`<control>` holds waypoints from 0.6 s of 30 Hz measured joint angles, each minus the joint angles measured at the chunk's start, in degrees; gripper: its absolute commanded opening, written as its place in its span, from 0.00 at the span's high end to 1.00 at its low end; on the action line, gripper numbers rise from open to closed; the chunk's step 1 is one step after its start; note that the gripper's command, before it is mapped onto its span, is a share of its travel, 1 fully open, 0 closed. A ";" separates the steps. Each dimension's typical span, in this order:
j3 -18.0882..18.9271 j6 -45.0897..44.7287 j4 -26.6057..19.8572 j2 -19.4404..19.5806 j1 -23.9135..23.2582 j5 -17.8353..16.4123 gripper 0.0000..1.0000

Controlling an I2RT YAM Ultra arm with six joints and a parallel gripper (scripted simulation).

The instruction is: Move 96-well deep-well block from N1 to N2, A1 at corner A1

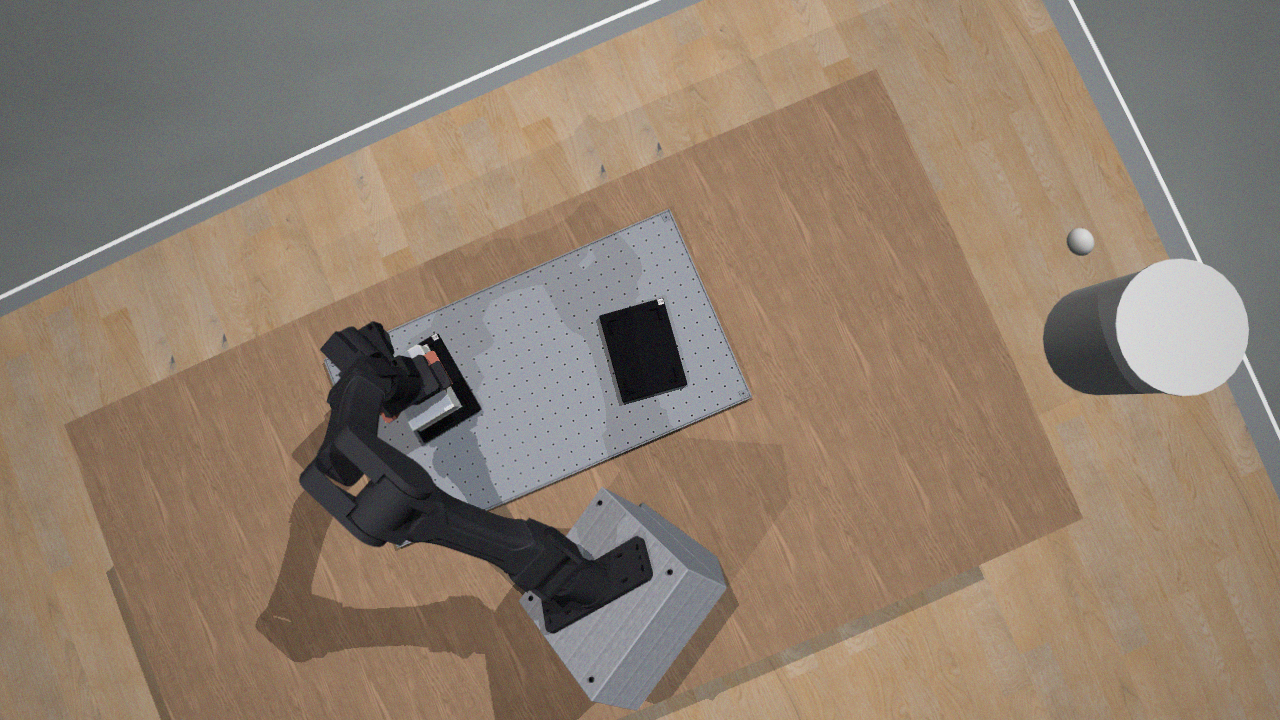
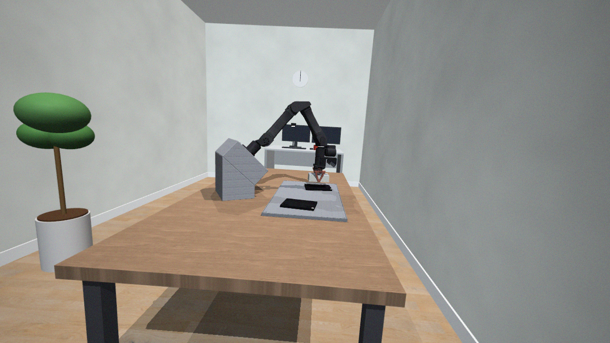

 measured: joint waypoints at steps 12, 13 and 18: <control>0.24 -0.31 -3.10 -2.34 -0.42 -0.26 1.00; 0.33 -0.33 -3.39 -2.60 -0.44 -0.31 1.00; 0.72 -0.46 -4.68 -3.78 -0.66 -0.42 1.00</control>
